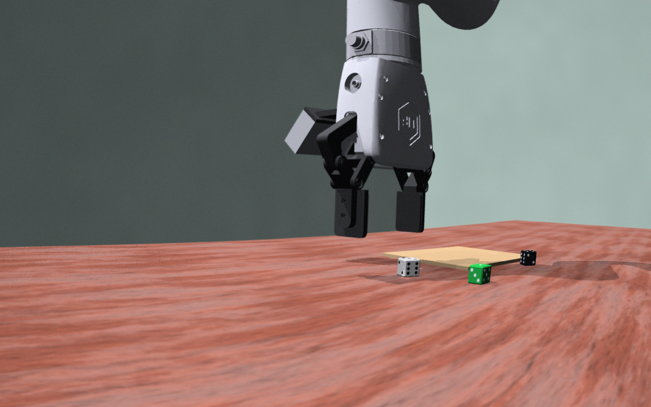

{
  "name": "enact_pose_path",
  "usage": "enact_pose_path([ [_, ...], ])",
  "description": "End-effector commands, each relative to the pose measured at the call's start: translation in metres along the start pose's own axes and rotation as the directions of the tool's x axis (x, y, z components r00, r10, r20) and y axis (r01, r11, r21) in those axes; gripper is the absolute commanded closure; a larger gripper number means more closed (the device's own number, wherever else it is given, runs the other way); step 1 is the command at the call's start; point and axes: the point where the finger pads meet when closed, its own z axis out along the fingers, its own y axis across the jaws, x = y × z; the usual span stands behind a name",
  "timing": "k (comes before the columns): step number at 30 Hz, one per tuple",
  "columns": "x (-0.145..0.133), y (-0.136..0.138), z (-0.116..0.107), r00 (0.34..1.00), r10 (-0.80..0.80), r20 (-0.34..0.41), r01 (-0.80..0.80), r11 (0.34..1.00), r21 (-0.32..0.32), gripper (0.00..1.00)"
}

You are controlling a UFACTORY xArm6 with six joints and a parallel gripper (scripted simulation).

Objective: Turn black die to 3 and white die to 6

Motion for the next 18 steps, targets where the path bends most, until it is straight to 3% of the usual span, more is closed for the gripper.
enact_pose_path([
  [1, 0.002, 0.000, -0.005, 1.000, 0.000, -0.004, 0.000, 1.000, 0.001, 0.00],
  [6, 0.002, 0.000, -0.019, 1.000, 0.000, -0.004, 0.000, 1.000, 0.001, 0.00],
  [18, 0.001, 0.000, -0.108, 1.000, 0.000, -0.004, 0.000, 1.000, 0.001, 0.00],
])
